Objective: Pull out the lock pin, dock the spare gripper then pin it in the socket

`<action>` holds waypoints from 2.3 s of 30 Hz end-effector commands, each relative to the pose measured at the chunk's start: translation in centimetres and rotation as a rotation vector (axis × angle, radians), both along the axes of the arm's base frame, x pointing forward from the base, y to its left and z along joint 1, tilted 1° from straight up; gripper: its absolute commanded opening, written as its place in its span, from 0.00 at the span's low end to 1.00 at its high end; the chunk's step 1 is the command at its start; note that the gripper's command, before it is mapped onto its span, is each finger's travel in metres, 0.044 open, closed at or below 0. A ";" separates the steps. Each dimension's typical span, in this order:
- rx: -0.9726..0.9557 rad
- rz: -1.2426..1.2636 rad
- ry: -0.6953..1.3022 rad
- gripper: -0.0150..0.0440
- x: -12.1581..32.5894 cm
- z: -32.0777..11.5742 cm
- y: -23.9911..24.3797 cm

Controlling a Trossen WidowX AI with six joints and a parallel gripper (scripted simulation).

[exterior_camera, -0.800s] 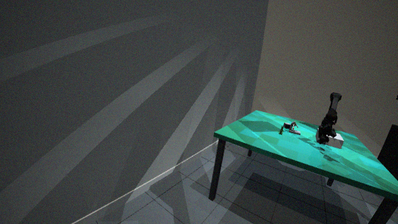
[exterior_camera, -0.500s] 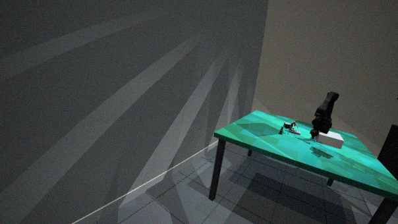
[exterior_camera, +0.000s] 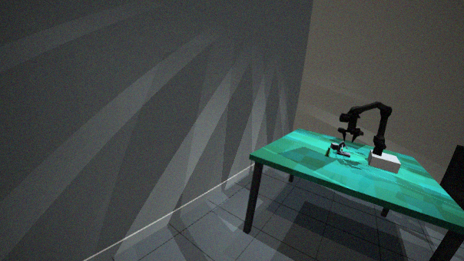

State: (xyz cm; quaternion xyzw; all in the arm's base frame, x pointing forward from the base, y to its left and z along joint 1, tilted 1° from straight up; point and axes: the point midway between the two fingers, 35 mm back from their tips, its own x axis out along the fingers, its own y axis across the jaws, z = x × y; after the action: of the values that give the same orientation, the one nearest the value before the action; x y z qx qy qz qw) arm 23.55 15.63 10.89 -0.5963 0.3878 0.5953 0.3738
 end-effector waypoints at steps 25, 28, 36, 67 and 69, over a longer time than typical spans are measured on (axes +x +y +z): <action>0.048 -0.260 -0.027 0.76 3.5 -5.6 -3.2; 0.048 -0.260 -0.027 0.76 3.5 -6.1 -3.2; 0.048 -0.260 -0.027 0.76 3.6 -7.5 -3.1; 0.047 -0.260 -0.027 0.63 3.5 -10.6 -3.1; 0.047 -0.260 -0.027 0.54 3.5 -10.6 -3.1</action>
State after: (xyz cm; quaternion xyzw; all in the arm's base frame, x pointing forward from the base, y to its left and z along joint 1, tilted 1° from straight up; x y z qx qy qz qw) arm 27.18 12.44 0.40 -0.5430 0.4415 0.5418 0.4654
